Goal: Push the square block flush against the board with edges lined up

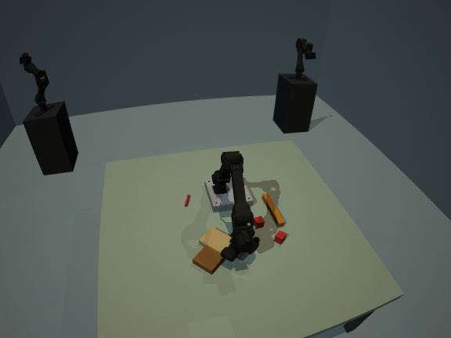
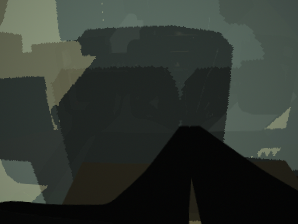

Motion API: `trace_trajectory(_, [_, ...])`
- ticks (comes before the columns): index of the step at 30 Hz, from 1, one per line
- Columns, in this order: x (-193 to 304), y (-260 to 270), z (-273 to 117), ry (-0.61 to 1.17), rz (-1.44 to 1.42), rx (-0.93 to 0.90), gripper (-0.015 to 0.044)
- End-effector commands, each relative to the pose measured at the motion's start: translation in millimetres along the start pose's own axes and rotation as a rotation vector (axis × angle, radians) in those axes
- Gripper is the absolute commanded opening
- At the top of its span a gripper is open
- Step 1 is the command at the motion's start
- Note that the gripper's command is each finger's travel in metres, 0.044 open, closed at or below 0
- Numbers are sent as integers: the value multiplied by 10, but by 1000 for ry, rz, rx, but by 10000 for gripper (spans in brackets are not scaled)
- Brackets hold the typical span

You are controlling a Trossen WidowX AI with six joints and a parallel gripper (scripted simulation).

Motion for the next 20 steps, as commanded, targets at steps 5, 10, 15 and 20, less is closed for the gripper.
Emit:
trace_trajectory(5, [119, -27, -6, -2, -3, 1, 0])
trace_trajectory(10, [193, -41, -4, -1, -3, 1, 0])
trace_trajectory(15, [207, -45, -4, -1, -3, 1, 0])
trace_trajectory(20, [135, -35, -7, -2, -3, 1, 0])
Point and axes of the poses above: the point midway between the two fingers, 35 mm back from their tips, its own z axis out along the fingers, its own y axis across the jaws, x = y × z, the point moved 7 cm from there along -z, back along the fingers, and after that the axes turned 12 degrees about z, right-handed, at the moved point
